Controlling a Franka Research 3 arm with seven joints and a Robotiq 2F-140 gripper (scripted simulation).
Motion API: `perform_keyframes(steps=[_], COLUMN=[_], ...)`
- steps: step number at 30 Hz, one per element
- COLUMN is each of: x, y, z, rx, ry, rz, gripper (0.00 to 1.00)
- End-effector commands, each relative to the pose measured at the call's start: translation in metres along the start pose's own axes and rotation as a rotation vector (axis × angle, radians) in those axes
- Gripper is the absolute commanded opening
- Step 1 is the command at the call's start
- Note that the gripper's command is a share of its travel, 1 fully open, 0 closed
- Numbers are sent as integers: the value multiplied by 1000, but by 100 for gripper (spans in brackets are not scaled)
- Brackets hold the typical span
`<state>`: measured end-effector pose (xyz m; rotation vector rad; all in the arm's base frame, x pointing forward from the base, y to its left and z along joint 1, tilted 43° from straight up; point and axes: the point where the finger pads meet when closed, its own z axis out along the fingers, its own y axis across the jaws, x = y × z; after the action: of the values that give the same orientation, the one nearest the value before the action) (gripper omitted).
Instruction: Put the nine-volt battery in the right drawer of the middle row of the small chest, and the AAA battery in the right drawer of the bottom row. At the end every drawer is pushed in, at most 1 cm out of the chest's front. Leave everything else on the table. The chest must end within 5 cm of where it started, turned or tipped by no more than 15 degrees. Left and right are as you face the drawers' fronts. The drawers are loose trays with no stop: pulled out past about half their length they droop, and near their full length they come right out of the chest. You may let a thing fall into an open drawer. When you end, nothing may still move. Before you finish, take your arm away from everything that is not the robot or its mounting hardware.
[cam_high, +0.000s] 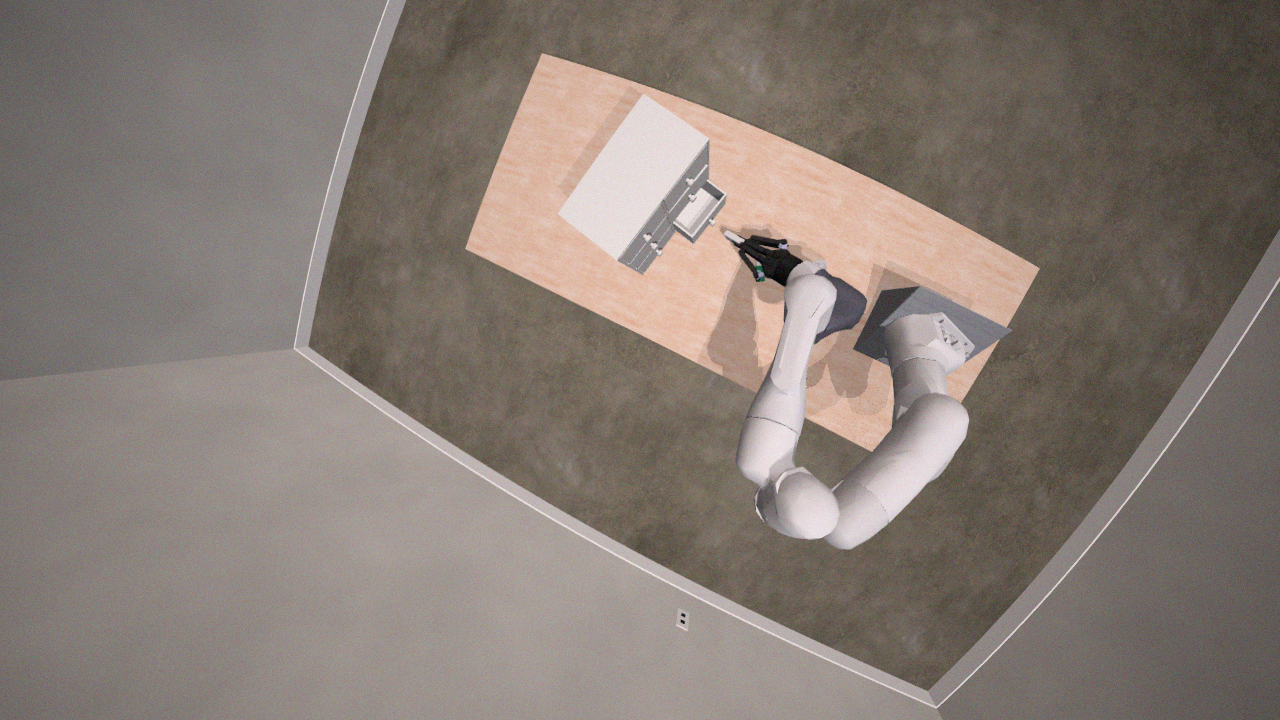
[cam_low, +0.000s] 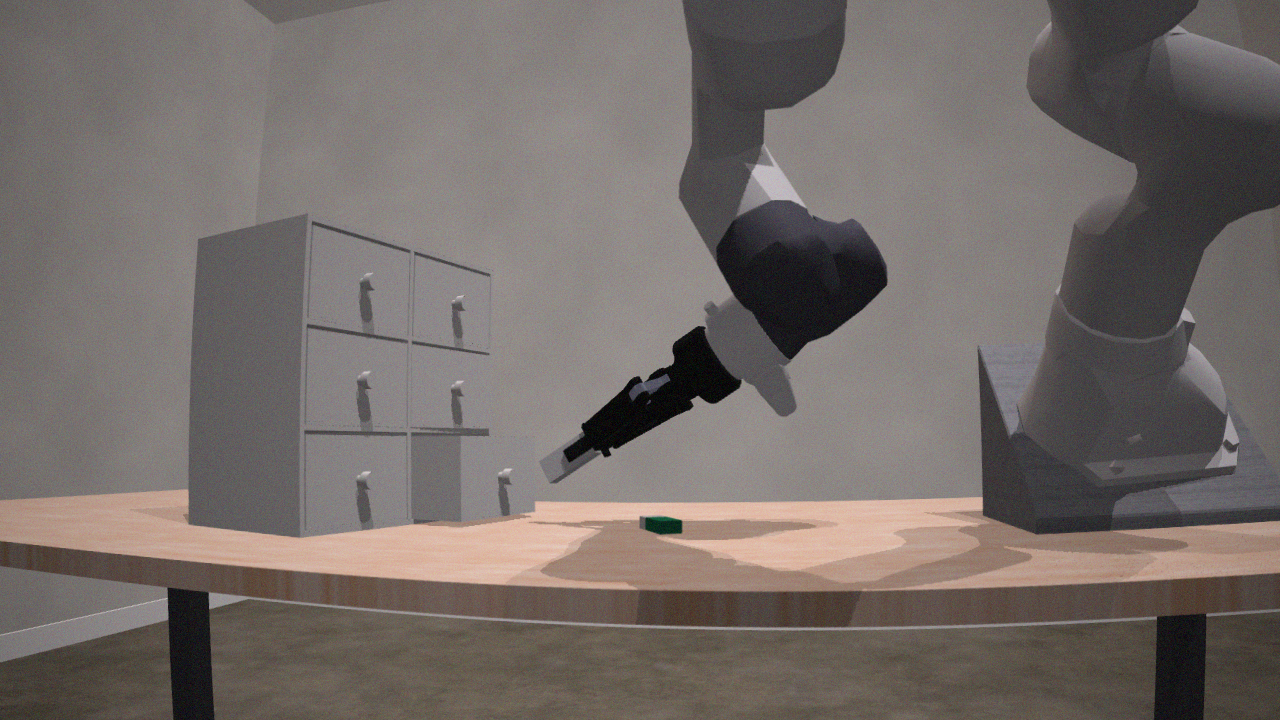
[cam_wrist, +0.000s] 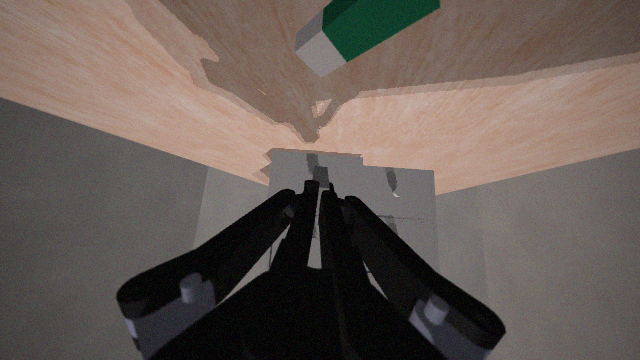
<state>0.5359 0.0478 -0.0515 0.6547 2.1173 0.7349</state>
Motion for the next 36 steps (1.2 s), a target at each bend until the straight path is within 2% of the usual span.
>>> perform_keyframes(steps=[1, 36], x=[2, 1], y=[-3, -4], z=[5, 7], rx=[8, 8], ry=[3, 3], rz=[-52, -51], gripper=[0, 0])
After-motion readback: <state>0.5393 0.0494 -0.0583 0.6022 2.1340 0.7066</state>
